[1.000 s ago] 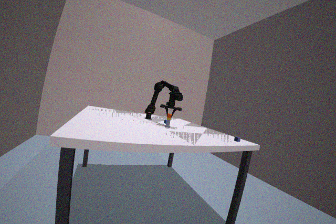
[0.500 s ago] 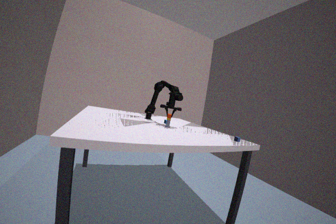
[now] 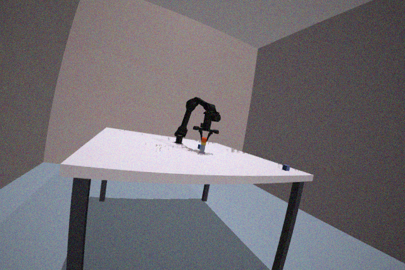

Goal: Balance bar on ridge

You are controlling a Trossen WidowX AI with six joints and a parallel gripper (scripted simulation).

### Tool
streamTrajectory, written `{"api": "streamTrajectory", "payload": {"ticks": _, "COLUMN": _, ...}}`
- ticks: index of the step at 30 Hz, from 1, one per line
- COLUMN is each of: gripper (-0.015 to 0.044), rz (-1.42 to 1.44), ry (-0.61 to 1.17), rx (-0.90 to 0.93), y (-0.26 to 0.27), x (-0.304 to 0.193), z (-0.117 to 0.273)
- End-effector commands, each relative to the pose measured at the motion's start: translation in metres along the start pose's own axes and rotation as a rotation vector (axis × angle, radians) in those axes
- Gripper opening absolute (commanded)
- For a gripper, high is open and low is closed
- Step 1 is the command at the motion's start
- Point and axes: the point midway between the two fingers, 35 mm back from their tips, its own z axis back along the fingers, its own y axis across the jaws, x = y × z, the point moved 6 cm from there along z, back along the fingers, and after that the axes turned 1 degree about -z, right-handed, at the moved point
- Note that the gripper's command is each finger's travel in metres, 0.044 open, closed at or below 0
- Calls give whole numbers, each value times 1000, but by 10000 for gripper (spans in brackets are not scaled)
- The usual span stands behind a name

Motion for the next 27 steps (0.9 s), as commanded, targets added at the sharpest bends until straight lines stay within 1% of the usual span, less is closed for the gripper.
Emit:
{"api": "streamTrajectory", "payload": {"ticks": 1, "gripper": 0, "rz": 0, "ry": 1, "rx": -3, "y": 0, "x": 0, "z": 0}}
{"api": "streamTrajectory", "payload": {"ticks": 27, "gripper": 0, "rz": 0, "ry": 1, "rx": -3, "y": 0, "x": 0, "z": -2}}
